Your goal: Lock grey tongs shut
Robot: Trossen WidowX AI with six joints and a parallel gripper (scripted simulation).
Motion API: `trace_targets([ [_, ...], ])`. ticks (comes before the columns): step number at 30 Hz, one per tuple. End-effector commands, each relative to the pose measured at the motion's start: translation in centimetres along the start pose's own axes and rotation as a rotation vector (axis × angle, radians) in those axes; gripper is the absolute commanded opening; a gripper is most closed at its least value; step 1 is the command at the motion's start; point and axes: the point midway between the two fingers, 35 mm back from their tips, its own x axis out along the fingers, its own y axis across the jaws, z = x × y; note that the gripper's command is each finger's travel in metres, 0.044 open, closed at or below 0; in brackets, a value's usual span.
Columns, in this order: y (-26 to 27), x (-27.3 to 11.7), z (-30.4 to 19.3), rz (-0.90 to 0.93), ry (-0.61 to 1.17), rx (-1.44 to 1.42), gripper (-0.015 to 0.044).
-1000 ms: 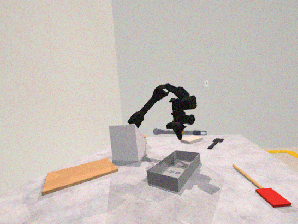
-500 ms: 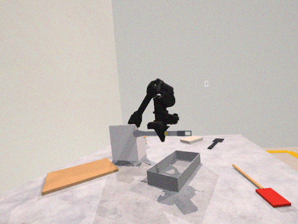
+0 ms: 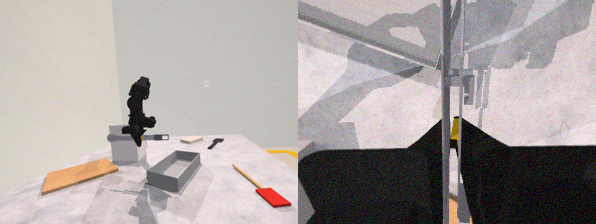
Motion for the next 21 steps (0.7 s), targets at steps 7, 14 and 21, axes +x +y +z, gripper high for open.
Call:
trace_targets([
  [7,-3.1,1.0,-6.6,0.014,-0.002,-0.121,-0.0150],
  [14,-3.6,1.4,-8.2,0.023,-0.004,-0.150,-0.0150],
  [21,-3.9,0.9,-9.7,0.013,-0.003,-0.174,-0.0150],
])
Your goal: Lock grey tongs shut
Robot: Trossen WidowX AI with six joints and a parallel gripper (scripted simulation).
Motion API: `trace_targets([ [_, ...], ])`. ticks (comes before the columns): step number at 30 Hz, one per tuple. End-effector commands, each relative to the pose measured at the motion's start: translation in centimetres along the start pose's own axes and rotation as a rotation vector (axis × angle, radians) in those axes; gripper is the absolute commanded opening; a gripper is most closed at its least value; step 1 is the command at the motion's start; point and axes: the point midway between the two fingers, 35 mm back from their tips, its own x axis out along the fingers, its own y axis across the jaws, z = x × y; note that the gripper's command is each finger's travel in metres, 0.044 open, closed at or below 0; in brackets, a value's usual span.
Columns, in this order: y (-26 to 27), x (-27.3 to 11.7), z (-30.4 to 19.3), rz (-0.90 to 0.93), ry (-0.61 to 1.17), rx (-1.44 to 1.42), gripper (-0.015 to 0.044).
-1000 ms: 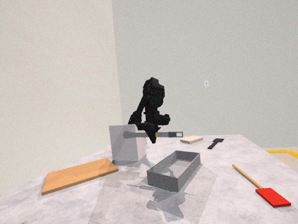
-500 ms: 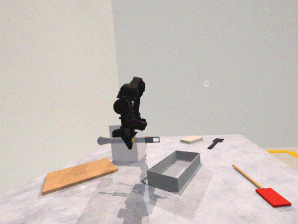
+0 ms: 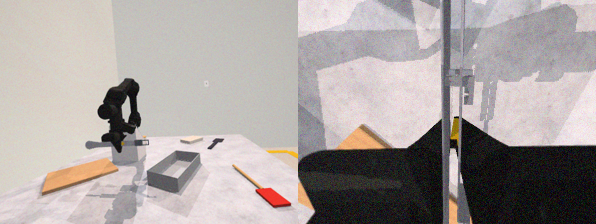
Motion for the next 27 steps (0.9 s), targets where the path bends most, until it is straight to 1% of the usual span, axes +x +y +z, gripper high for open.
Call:
trace_targets([
  [1,-0.3,-0.9,-1.9,-0.024,0.001,-0.024,-0.0150],
  [14,1.0,-2.6,-10.4,-0.053,0.018,-0.133,-0.0150],
  [27,4.1,-2.9,-18.6,-0.054,0.033,-0.249,-0.0150],
])
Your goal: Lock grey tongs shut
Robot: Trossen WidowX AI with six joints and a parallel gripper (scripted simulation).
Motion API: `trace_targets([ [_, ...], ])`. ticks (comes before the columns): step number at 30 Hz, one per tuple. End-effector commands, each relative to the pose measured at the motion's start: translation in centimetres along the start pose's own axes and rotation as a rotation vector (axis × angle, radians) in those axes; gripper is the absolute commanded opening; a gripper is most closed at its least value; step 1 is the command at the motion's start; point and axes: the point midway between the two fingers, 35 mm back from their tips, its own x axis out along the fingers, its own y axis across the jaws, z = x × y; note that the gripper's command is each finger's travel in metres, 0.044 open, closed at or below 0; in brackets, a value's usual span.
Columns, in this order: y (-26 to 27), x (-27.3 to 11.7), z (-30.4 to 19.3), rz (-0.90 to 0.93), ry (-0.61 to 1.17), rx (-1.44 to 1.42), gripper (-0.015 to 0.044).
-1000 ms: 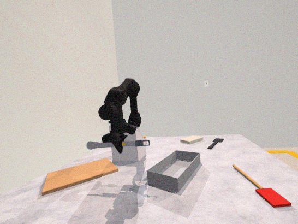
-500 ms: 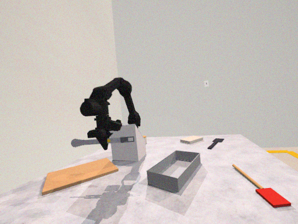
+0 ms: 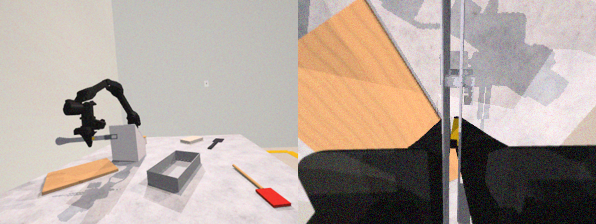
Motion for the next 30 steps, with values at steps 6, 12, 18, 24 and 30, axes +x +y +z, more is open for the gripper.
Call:
trace_targets([
  [6,4.2,-0.1,-5.0,0.005,0.012,-0.087,-0.0150],
  [12,7.2,0.4,-7.7,0.018,0.007,-0.138,-0.0150],
  [18,10.2,1.1,-9.9,0.034,-0.001,-0.188,-0.0150],
  [24,13.0,1.9,-11.5,0.050,-0.015,-0.234,-0.0150],
  [30,13.1,1.9,-11.5,0.051,-0.015,-0.235,-0.0150],
])
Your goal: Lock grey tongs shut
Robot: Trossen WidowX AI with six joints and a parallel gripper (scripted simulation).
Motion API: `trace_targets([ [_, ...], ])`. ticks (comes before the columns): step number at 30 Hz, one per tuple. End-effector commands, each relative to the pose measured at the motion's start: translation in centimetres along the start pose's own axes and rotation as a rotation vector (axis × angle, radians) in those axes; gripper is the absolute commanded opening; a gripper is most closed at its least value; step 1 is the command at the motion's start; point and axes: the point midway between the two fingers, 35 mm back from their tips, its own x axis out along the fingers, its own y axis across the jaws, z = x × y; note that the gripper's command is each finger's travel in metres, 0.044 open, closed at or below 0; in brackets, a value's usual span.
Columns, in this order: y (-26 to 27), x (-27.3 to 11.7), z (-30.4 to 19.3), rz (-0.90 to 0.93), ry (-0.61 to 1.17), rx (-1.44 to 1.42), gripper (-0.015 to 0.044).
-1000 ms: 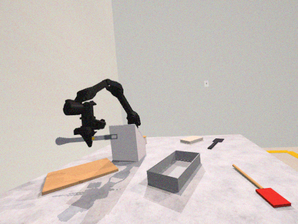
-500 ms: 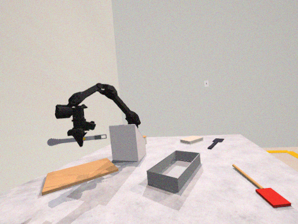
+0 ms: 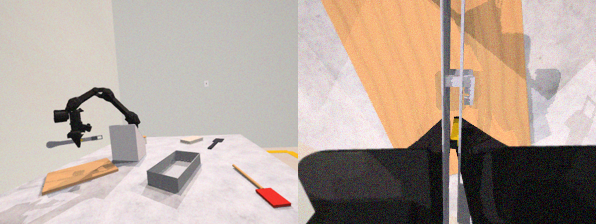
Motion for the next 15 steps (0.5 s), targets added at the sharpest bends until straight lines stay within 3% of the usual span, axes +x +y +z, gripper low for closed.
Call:
trace_targets([
  [1,0.2,-0.4,-0.1,0.004,0.013,-0.014,-0.0150],
  [15,-1.1,1.3,-0.8,-0.011,0.159,-0.025,-0.0150],
])
